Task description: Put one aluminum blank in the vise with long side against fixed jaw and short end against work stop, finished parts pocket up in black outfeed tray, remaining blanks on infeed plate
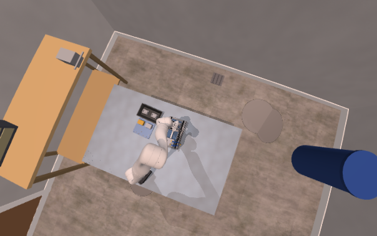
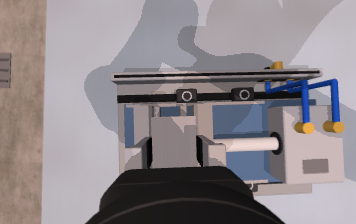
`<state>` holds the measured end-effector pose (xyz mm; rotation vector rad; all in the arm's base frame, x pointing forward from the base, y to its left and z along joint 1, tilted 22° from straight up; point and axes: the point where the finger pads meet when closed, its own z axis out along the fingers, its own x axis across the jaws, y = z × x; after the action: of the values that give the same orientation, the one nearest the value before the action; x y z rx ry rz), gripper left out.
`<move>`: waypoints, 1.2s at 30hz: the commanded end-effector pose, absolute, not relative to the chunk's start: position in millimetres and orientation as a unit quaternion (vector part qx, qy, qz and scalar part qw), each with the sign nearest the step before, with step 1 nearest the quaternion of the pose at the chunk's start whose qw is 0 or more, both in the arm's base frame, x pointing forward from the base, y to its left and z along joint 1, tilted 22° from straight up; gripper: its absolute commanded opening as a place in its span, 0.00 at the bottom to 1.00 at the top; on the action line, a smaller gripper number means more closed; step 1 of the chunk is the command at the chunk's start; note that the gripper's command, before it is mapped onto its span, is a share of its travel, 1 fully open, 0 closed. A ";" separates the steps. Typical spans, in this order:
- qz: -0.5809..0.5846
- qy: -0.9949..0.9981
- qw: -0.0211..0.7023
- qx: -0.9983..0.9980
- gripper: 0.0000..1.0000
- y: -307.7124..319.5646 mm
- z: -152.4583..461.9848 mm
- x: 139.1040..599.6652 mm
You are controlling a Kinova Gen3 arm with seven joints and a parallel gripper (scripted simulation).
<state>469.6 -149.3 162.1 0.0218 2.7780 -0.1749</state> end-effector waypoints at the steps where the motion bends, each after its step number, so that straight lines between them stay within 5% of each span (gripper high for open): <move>1: -0.062 0.982 0.178 0.007 0.00 -148.7 161.8 470.1; 36: -0.062 0.982 0.178 0.007 0.00 -149.7 154.4 472.9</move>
<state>472.5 -149.8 153.9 0.0206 2.7790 -0.1737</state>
